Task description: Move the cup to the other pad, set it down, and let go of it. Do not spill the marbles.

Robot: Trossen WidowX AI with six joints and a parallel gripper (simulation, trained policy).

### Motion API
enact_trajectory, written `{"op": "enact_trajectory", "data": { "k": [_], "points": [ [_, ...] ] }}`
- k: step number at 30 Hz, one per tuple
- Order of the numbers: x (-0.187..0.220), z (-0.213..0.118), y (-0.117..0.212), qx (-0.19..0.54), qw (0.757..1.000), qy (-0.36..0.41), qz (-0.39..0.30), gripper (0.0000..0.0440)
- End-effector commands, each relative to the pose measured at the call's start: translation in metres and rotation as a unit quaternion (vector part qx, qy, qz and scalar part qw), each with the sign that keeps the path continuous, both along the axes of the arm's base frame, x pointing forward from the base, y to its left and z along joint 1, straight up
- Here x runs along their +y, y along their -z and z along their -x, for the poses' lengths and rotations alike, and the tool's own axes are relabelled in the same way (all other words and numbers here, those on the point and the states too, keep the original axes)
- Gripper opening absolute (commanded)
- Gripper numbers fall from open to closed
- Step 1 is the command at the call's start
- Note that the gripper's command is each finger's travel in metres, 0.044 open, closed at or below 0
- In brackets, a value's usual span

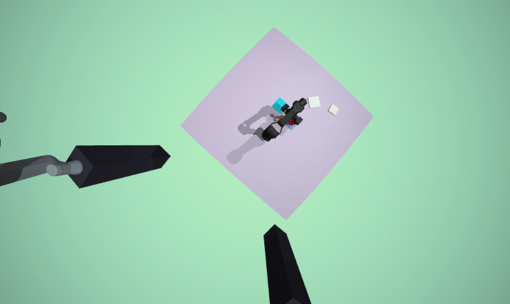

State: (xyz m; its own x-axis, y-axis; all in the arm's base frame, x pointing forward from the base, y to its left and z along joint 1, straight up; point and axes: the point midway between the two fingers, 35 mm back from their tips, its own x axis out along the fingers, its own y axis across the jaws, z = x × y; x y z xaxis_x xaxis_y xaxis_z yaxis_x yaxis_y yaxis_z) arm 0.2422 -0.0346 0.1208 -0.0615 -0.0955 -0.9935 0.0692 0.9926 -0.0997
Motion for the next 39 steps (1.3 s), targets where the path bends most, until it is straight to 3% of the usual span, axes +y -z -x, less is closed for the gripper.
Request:
{"op": "enact_trajectory", "data": {
  "k": [1, 15, 24, 39],
  "points": [
    [-0.004, 0.001, 0.008, 0.008, 1.0, -0.009, 0.001, 0.0164],
    [-0.012, 0.005, 0.053, 0.031, 0.997, -0.071, -0.016, 0.0172],
    [-0.015, 0.004, 0.062, 0.034, 0.99, -0.132, -0.022, 0.0],
    [-0.012, -0.011, 0.031, 0.007, 0.981, -0.19, -0.024, 0.0]
  ]
}}
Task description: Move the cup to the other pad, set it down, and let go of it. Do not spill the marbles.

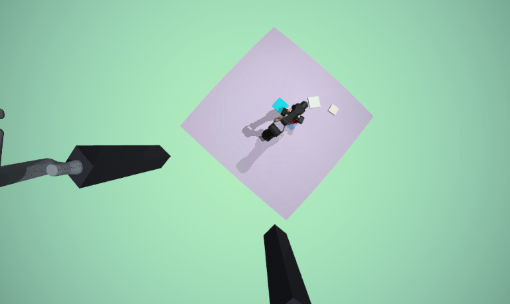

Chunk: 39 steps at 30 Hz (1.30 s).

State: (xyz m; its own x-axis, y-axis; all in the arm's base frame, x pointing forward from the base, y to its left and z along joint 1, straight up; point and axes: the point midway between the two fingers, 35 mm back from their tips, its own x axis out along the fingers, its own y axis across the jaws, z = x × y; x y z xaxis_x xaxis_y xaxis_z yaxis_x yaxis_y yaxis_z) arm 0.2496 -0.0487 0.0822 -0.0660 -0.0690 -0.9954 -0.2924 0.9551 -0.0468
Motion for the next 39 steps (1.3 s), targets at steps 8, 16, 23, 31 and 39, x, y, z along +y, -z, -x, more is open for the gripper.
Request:
{"op": "enact_trajectory", "data": {
  "k": [8, 16, 23, 31, 39],
  "points": [
    [0.013, -0.015, -0.025, -0.03, 0.999, -0.031, -0.004, 0.0002],
    [0.031, -0.025, -0.035, -0.05, 0.997, -0.059, -0.006, 0.0],
    [0.05, -0.034, -0.038, -0.067, 0.994, -0.083, -0.008, 0.0],
    [0.073, -0.04, -0.036, -0.081, 0.991, -0.111, -0.011, 0.0],
    [0.098, -0.043, -0.029, -0.09, 0.986, -0.137, -0.015, 0.0]
  ]
}}
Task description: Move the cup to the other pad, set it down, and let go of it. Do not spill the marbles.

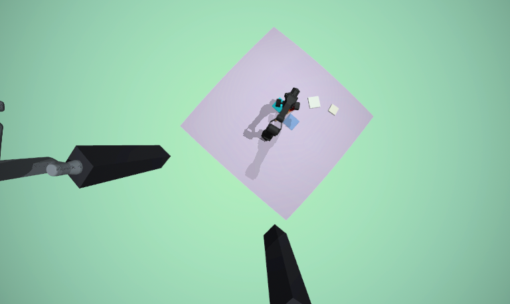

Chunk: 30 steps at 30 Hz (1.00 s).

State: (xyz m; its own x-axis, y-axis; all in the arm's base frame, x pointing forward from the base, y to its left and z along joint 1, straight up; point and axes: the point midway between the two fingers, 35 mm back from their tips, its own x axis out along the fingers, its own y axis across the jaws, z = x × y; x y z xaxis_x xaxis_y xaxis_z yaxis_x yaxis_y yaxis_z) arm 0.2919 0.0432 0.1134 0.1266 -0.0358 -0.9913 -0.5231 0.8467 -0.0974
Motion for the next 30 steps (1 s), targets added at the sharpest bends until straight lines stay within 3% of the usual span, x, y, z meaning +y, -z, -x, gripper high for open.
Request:
{"op": "enact_trajectory", "data": {
  "k": [1, 18, 27, 30],
  "points": [
    [0.01, 0.0, 0.003, -0.002, 1.0, -0.007, -0.003, 0.0],
    [0.055, 0.009, 0.033, -0.007, 0.999, -0.048, -0.007, 0.0006],
    [0.058, 0.014, 0.05, -0.014, 0.999, -0.052, -0.005, 0.005],
    [0.06, 0.01, 0.045, -0.027, 0.998, -0.052, -0.013, 0.01]
  ]
}}
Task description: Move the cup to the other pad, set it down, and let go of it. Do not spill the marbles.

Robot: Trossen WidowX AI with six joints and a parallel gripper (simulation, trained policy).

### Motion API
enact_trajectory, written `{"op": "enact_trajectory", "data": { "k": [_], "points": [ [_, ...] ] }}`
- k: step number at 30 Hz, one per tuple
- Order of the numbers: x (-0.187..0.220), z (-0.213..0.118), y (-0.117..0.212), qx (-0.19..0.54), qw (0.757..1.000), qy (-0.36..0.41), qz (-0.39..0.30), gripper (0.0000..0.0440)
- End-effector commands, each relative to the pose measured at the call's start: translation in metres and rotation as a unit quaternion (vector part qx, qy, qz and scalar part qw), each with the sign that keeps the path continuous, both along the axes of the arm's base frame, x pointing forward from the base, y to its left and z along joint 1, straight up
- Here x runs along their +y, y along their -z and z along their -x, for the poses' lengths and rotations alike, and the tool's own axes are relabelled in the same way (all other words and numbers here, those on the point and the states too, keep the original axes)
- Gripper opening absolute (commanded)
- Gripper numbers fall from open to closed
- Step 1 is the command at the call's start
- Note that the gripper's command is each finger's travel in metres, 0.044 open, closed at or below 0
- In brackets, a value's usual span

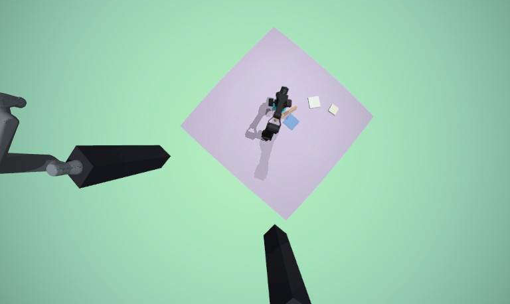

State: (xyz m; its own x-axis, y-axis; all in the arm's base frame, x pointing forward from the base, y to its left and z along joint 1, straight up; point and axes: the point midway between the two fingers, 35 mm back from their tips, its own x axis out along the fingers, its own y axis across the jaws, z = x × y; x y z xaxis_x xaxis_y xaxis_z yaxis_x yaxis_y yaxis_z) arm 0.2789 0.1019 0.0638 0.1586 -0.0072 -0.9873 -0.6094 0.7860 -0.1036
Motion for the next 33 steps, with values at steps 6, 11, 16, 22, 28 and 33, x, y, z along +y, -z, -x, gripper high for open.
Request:
{"op": "enact_trajectory", "data": {
  "k": [6, 11, 16, 22, 28, 33],
  "points": [
    [0.004, -0.003, -0.014, -0.029, 0.999, 0.001, -0.027, 0.0135],
    [0.003, 0.001, -0.022, -0.035, 0.999, -0.002, -0.038, 0.0156],
    [0.004, 0.005, -0.031, -0.044, 0.998, -0.004, -0.05, 0.0177],
    [0.004, 0.009, -0.045, -0.058, 0.996, -0.004, -0.064, 0.0212],
    [0.005, 0.01, -0.061, -0.077, 0.994, -0.005, -0.076, 0.024],
    [0.005, 0.008, -0.078, -0.098, 0.992, -0.006, -0.084, 0.0306]
  ]
}}
